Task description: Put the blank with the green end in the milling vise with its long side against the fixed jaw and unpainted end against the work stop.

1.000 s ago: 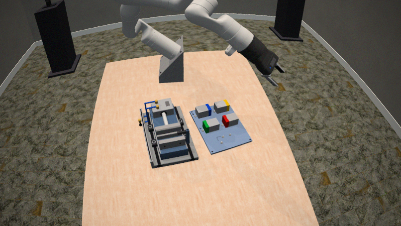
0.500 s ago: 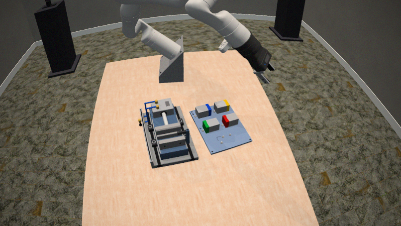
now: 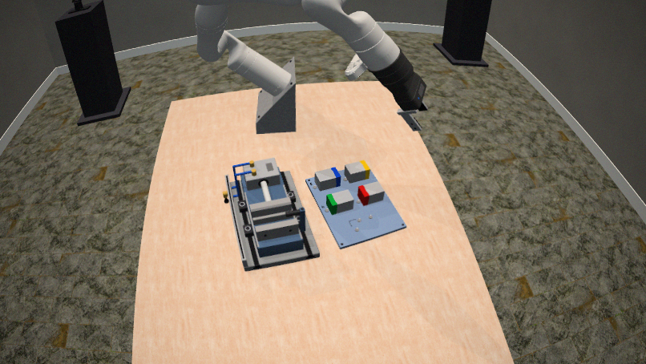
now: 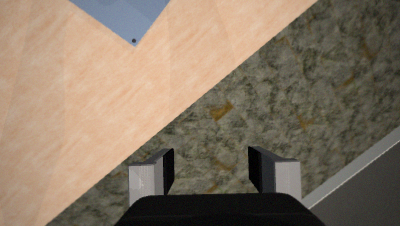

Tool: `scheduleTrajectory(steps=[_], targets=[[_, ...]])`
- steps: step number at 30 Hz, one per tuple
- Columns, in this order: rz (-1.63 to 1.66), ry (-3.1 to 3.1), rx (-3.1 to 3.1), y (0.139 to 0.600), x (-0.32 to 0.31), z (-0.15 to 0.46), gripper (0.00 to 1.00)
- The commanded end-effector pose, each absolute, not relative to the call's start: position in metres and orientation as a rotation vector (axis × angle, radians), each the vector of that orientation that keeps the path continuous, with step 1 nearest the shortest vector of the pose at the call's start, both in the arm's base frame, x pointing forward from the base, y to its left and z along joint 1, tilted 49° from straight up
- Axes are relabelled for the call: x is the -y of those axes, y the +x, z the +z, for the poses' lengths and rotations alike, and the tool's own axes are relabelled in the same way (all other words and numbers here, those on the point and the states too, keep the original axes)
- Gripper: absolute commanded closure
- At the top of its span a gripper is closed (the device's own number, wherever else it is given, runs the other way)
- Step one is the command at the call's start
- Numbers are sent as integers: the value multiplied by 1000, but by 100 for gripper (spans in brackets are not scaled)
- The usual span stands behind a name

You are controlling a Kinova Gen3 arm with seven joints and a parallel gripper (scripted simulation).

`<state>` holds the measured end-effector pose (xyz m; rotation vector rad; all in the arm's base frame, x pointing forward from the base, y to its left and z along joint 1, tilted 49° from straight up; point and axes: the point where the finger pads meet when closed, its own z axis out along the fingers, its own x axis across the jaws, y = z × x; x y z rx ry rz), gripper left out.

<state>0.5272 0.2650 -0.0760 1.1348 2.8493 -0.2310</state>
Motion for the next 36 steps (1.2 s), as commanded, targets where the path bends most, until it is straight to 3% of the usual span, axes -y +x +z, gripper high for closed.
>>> scheduleTrajectory(steps=[1,36], targets=[[-257,1098,-2868,523,-267,-74,0],[-718,609,-3040,465,-229,-46,0]])
